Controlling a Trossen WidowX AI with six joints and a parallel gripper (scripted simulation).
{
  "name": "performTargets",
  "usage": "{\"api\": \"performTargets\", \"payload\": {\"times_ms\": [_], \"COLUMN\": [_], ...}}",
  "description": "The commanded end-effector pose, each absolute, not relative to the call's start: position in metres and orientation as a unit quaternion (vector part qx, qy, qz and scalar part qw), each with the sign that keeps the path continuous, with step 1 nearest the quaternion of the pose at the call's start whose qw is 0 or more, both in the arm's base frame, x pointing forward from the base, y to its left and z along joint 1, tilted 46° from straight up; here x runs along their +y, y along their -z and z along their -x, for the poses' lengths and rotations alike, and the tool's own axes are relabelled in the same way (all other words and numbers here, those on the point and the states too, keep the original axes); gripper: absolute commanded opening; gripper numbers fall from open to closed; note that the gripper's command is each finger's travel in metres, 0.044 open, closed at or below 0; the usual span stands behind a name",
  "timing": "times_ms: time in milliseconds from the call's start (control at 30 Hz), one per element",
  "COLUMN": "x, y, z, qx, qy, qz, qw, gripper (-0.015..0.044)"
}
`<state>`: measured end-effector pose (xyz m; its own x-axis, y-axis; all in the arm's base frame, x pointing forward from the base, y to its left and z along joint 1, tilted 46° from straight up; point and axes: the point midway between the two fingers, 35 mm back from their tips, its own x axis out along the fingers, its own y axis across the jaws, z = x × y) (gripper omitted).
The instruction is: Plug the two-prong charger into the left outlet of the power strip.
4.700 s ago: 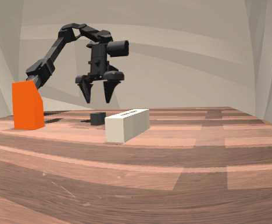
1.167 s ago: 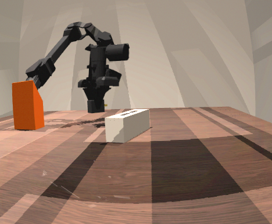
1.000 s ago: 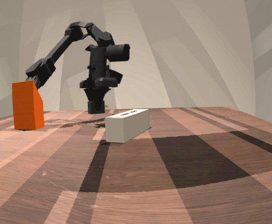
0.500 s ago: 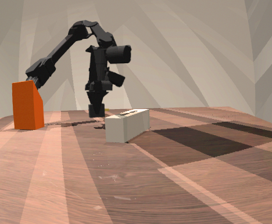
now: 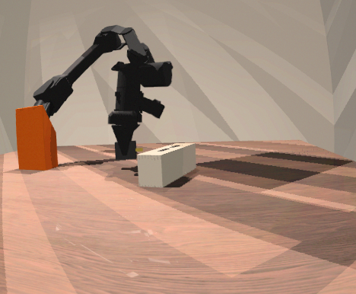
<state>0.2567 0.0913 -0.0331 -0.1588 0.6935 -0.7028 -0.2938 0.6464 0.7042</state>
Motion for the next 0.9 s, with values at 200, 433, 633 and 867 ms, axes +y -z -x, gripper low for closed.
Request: {"api": "performTargets", "payload": {"times_ms": [200, 433, 633, 867], "x": [0.085, 0.082, 0.081, 0.08], "y": [0.049, 0.061, 0.063, 0.065], "z": [-0.263, -0.264, -0.267, -0.274], "qx": [0.681, 0.7, 0.703, 0.704], "qy": [-0.338, -0.3, -0.293, -0.29], "qz": [-0.211, -0.25, -0.257, -0.26], "qw": [0.614, 0.598, 0.595, 0.594], "gripper": [0.0, 0.0, 0.0, 0.0]}}
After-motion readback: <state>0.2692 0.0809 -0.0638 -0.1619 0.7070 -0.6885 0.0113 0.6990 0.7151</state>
